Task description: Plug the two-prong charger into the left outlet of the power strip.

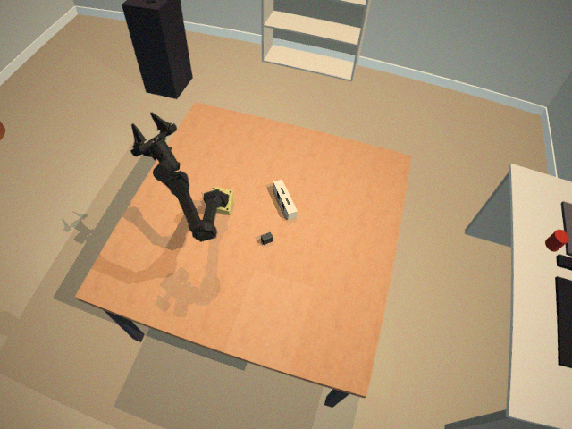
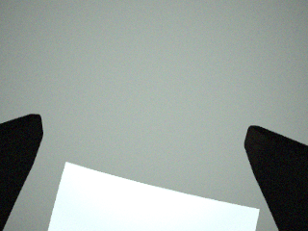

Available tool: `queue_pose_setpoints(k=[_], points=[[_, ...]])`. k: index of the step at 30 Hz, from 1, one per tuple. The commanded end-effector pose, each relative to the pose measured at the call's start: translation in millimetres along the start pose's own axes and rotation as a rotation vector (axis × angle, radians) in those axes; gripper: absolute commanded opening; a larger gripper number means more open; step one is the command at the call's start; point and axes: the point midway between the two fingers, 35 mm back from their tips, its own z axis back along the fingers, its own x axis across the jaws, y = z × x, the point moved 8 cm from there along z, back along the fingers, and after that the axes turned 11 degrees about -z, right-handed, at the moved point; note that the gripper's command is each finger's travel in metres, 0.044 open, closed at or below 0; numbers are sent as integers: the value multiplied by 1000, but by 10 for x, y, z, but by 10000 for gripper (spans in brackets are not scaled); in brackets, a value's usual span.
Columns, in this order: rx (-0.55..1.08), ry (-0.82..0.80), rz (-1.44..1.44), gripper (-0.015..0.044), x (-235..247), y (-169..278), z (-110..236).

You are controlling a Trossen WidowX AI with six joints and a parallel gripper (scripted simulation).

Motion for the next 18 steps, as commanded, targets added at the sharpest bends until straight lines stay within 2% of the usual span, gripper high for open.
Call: queue_pose_setpoints(k=[1,18], points=[[50,-82,-36,440,199,97,-51],[228,-289,-191,440,692,429,-16]])
